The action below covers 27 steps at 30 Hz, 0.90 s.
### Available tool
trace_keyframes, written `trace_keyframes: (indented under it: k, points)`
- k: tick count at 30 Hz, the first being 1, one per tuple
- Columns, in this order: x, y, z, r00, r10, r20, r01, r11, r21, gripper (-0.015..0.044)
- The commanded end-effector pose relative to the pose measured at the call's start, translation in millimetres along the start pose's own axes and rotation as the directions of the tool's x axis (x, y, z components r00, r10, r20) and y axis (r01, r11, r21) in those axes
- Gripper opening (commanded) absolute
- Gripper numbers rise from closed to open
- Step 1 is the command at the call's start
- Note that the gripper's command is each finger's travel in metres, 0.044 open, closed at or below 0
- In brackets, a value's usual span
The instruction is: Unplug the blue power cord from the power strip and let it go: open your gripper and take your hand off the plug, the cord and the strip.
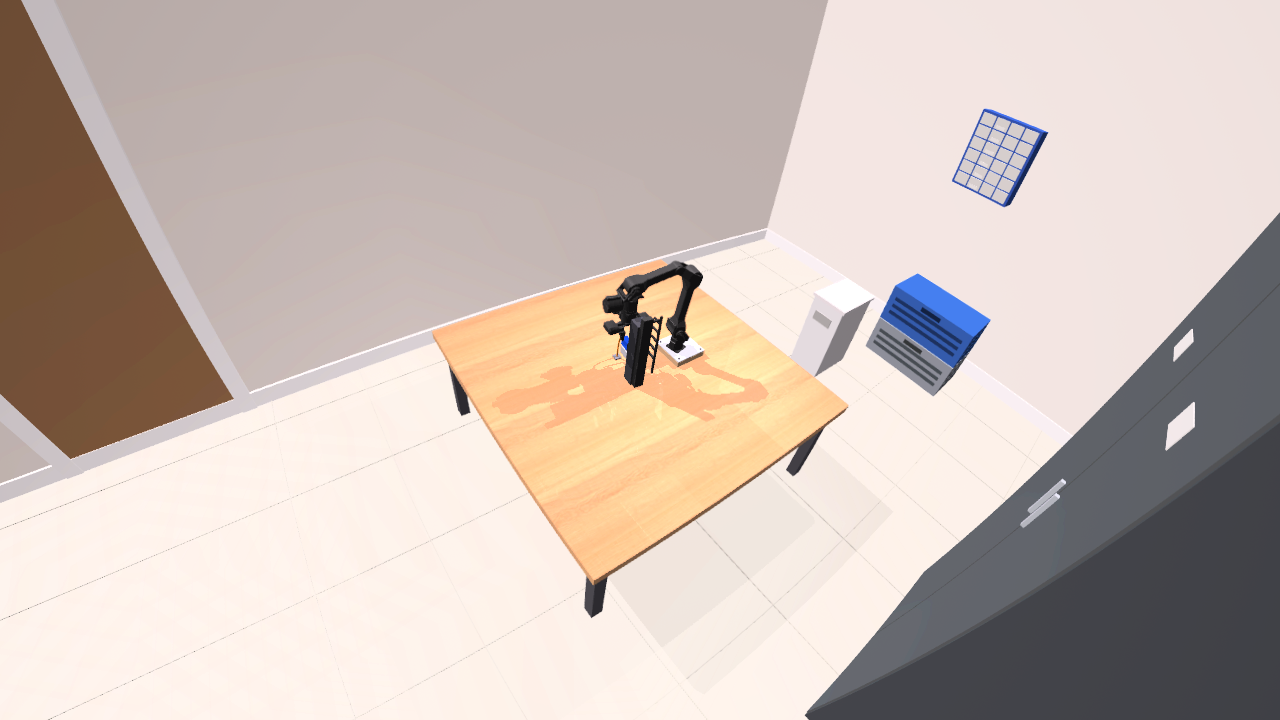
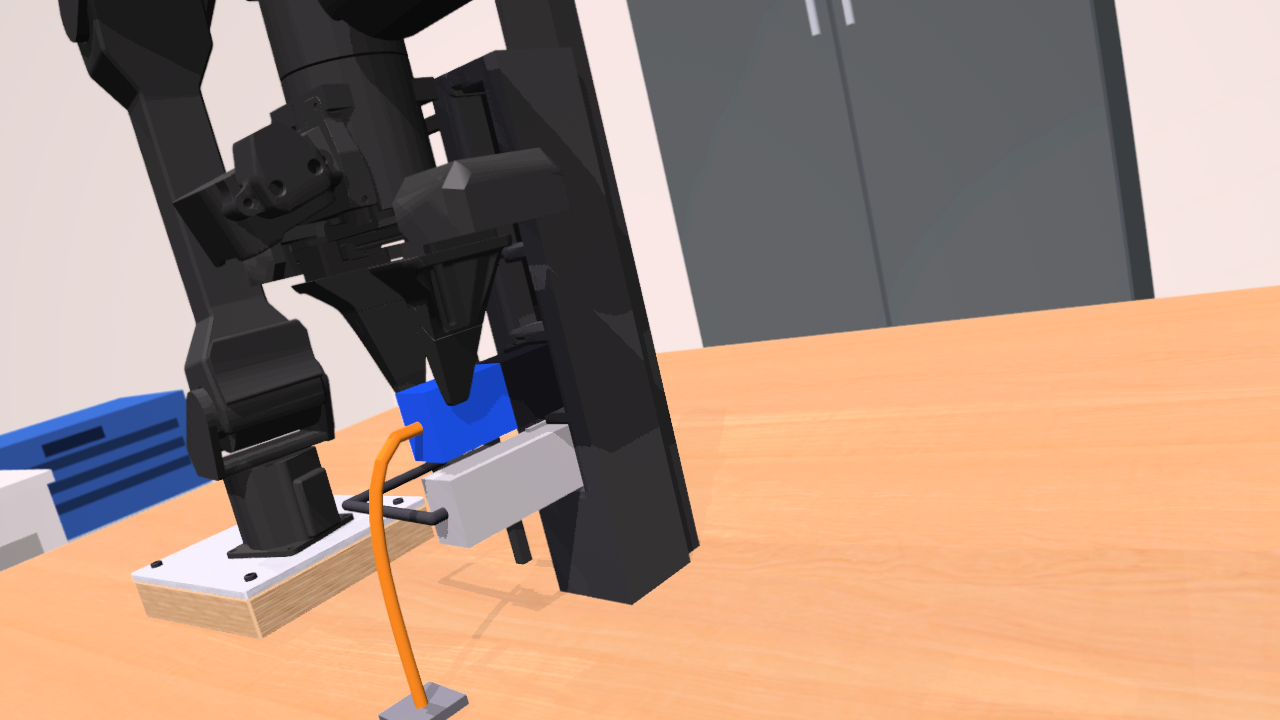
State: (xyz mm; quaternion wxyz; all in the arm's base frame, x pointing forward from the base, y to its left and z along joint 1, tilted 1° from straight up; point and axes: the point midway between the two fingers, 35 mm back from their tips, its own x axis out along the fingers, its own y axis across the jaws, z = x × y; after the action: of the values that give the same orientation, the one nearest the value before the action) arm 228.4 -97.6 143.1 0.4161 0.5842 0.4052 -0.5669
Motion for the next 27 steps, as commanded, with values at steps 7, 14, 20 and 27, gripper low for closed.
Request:
trace_keyframes:
  k: [7, 14, 20, 27]
  points:
    - [0, 0, 0, 1.000, 0.001, 0.000, -0.001, 1.000, 0.000, 0.0028]
    - [0, 0, 2, 1.000, 0.001, 0.000, -0.001, 1.000, 0.000, 0.0000]
    - [0, 1, 10, 1.000, 0.001, 0.001, -0.001, 1.000, 0.001, 0.0000]
    - [-1, 2, 21, 1.000, 0.002, 0.003, -0.002, 1.000, 0.002, 0.0000]
